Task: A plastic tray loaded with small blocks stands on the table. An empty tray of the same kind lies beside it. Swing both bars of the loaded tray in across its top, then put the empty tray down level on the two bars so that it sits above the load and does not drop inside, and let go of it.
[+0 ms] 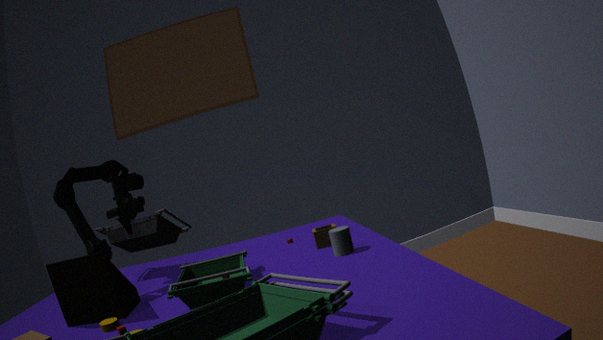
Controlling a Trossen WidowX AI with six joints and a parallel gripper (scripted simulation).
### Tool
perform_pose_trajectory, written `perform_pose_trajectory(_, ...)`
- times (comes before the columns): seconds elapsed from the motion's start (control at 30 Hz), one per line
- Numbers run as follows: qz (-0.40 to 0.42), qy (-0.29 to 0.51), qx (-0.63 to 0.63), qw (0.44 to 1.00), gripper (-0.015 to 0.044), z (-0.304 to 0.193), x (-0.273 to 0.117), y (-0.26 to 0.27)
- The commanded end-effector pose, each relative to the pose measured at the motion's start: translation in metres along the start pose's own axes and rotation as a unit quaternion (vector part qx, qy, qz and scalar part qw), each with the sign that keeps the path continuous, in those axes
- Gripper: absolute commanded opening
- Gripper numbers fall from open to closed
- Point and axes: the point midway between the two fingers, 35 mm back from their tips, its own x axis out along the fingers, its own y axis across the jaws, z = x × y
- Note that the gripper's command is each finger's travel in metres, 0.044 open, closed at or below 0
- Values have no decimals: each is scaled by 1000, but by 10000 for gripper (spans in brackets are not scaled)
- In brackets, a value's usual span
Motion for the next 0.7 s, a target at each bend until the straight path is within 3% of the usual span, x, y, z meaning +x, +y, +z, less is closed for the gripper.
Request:
perform_pose_trajectory(0.0, 1, -9, 11, 1000, 0, 10, 0, 8)
perform_pose_trajectory(0.67, -46, -31, 102, 993, 0, 79, 24, 17)
